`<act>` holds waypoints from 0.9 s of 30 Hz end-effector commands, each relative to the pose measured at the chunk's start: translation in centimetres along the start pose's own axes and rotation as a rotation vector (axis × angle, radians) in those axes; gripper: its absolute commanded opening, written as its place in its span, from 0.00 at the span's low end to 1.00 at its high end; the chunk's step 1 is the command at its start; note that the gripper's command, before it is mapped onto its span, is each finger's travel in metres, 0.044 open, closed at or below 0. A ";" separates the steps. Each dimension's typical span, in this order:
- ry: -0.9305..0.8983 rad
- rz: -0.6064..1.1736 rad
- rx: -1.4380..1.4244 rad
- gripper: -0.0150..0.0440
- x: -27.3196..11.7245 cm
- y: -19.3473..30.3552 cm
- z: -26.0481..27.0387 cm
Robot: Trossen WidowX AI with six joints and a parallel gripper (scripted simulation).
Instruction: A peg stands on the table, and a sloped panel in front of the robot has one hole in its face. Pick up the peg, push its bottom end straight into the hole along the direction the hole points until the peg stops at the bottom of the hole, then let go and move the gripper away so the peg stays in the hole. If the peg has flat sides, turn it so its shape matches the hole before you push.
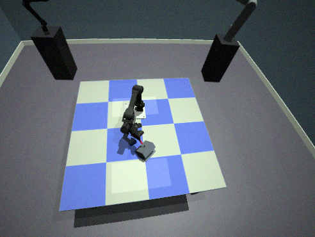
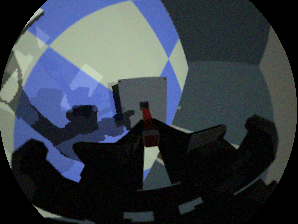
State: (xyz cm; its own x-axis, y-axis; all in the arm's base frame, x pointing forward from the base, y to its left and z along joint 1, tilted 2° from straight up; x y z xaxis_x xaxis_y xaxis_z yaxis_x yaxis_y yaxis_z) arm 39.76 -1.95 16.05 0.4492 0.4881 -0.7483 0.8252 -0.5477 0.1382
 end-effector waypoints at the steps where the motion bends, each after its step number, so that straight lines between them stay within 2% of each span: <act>1: 0.006 -0.003 0.006 0.25 0.5 -0.1 0.1; 27: 0.011 0.002 0.003 0.25 2.7 0.0 0.0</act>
State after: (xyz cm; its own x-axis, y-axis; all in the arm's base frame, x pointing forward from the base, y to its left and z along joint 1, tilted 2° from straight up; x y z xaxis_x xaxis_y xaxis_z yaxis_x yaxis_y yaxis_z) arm 40.91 -0.60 14.12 0.4540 0.4962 -0.7401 0.8247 -0.5484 0.1382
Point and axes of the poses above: the point midway between the two fingers, 35 mm back from their tips, its own x axis out along the fingers, its own z axis across the jaws, y = z × x, the point moved 1 cm from there along -x, back along the fingers, and after that the axes turned 12 degrees about -x, right-handed, at the moved point
